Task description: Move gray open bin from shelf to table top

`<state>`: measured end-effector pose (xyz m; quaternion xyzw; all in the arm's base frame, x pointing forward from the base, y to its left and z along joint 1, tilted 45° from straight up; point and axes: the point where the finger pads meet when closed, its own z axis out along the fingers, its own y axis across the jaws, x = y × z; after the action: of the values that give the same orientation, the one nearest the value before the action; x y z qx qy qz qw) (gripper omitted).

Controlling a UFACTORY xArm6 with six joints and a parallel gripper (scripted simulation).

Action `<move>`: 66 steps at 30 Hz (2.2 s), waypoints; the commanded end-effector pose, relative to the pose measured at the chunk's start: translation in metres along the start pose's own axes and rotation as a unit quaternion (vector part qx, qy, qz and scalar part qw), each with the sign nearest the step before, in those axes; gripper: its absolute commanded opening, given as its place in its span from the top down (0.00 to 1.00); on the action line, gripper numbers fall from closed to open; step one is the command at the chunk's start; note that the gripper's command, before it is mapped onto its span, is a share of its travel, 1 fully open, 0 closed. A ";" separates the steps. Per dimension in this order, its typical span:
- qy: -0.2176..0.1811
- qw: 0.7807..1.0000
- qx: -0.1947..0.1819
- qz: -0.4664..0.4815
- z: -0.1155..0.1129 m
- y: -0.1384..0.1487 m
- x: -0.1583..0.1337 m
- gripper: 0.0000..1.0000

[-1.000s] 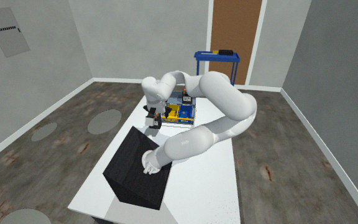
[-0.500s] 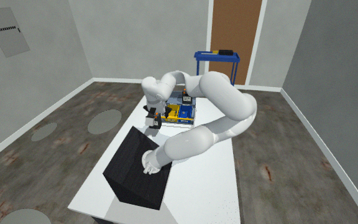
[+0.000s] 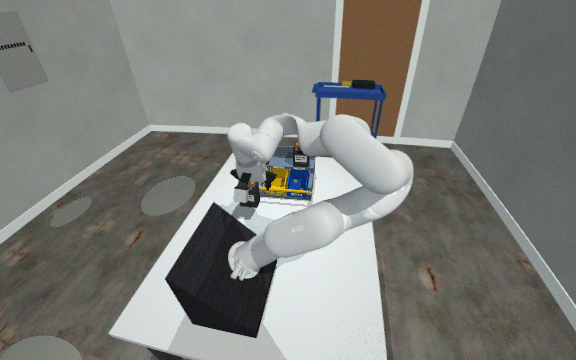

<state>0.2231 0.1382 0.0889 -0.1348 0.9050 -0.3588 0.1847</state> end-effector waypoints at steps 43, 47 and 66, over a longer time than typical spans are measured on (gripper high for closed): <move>-0.001 1.000 -0.001 0.001 -0.001 0.000 -0.001 0.00; 0.013 0.997 0.012 0.076 -0.001 0.000 -0.001 0.00; 0.043 0.967 0.043 0.249 -0.001 0.001 -0.001 0.00</move>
<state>0.2229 0.1381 0.0889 0.0351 0.9092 -0.3529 0.2183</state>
